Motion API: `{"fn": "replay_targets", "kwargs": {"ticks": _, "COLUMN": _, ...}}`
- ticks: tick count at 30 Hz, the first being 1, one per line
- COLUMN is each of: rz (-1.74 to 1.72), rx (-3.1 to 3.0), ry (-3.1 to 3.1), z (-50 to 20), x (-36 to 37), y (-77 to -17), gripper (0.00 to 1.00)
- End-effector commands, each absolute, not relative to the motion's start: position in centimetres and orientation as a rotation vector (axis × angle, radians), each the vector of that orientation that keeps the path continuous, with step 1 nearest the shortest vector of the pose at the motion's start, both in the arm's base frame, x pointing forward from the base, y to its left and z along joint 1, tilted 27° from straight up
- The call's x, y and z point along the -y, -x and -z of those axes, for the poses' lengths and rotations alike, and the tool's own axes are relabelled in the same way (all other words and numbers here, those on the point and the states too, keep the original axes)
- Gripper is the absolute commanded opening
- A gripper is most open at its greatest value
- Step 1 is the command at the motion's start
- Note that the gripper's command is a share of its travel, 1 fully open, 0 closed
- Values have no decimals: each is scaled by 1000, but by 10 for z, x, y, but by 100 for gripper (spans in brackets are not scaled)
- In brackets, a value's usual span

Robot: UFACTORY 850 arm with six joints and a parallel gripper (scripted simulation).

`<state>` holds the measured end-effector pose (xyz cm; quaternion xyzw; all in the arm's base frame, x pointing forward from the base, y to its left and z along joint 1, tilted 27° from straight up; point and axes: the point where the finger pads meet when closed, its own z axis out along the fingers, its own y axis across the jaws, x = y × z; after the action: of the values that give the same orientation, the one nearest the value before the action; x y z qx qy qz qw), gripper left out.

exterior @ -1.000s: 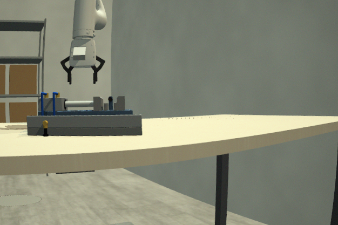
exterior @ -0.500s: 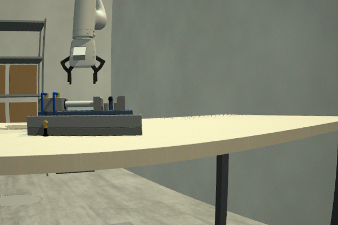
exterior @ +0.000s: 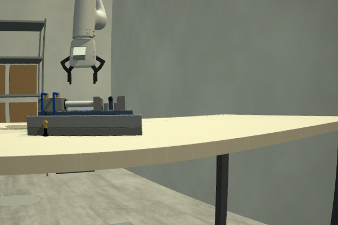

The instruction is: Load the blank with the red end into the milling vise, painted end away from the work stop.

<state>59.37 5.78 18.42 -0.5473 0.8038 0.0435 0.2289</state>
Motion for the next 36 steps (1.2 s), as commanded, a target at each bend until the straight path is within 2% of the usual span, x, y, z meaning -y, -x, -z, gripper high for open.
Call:
{"fn": "replay_targets", "kwargs": {"ticks": 1, "rz": -118, "rx": -2212, "ry": 1506, "z": -185, "x": -58, "y": -594, "gripper": 100}}
{"fn": "replay_targets", "kwargs": {"ticks": 28, "rz": -118, "rx": -2212, "ry": 1506, "z": -185, "x": -58, "y": -594, "gripper": 100}}
{"fn": "replay_targets", "kwargs": {"ticks": 36, "rz": -118, "rx": -2212, "ry": 1506, "z": -216, "x": -38, "y": -579, "gripper": 100}}
